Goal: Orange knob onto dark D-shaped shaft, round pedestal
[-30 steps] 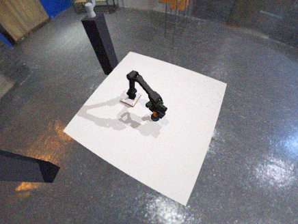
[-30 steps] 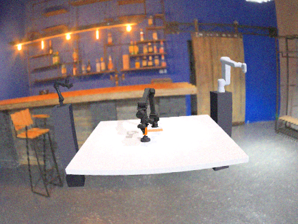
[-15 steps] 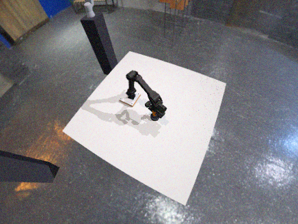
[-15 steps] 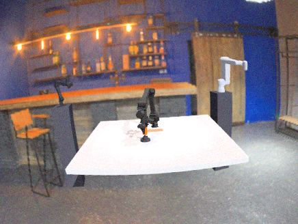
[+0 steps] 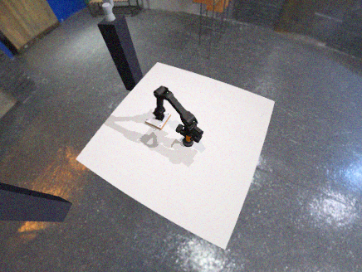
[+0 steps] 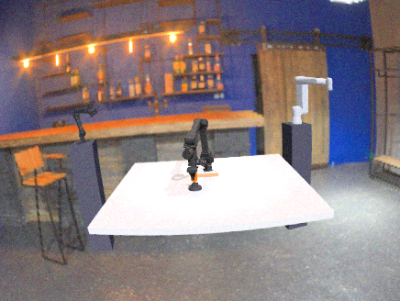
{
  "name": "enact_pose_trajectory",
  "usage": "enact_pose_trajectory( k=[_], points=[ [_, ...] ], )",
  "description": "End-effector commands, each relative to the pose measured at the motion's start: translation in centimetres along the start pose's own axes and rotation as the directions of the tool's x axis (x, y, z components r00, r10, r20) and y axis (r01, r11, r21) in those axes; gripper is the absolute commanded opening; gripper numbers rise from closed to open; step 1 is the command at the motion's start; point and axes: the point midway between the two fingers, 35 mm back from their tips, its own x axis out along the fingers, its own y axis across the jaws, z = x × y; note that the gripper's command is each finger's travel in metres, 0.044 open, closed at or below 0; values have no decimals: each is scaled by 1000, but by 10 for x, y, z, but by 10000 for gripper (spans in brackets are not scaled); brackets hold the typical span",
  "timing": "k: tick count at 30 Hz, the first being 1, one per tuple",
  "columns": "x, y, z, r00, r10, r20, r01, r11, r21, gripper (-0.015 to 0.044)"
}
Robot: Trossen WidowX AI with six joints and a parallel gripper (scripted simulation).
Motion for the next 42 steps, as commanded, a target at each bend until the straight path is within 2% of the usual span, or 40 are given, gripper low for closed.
enact_pose_trajectory(
  k=[1,16,23,42],
  points=[
    [0,-2,0,1000,-6,4,6,1000,-7,0],
    [-5,0,1,1000,-6,4,6,1000,-16,0],
    [-5,3,1,1000,-6,4,6,977,-215,0],
    [0,4,2,1000,-6,4,6,977,-215,0]
  ],
)
